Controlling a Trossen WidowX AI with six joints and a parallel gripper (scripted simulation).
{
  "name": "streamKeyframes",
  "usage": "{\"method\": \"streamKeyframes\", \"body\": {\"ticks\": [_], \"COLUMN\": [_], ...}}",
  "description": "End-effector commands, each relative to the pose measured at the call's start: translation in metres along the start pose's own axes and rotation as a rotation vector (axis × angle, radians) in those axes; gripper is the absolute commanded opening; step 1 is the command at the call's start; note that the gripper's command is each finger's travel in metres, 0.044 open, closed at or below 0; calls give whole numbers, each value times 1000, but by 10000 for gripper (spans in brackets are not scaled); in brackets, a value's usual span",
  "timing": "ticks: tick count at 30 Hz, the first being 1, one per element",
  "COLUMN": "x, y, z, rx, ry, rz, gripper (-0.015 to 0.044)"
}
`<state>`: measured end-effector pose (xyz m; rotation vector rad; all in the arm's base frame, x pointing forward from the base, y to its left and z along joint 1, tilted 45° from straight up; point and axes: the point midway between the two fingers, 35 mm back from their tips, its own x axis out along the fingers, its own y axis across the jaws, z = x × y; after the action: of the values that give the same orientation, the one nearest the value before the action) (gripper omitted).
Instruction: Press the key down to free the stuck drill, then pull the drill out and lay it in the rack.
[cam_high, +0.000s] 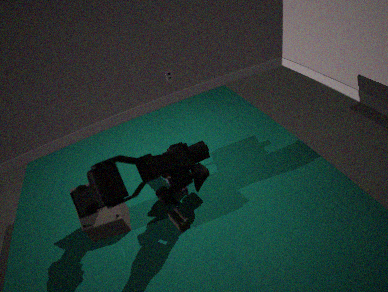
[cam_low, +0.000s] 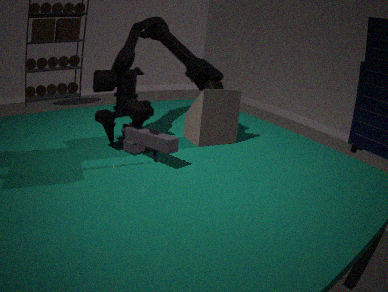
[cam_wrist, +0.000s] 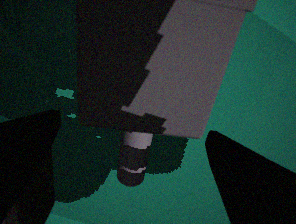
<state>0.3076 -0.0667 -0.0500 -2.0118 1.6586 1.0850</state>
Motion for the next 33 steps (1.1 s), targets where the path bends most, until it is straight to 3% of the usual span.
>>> {"method": "streamKeyframes", "body": {"ticks": [1,15,33], "x": [0,0,0], "y": [0,0,0], "z": [0,0,-10], "rx": [0,0,-10], "ry": [0,0,3], "rz": [0,0,7], "gripper": [361,0,0]}}
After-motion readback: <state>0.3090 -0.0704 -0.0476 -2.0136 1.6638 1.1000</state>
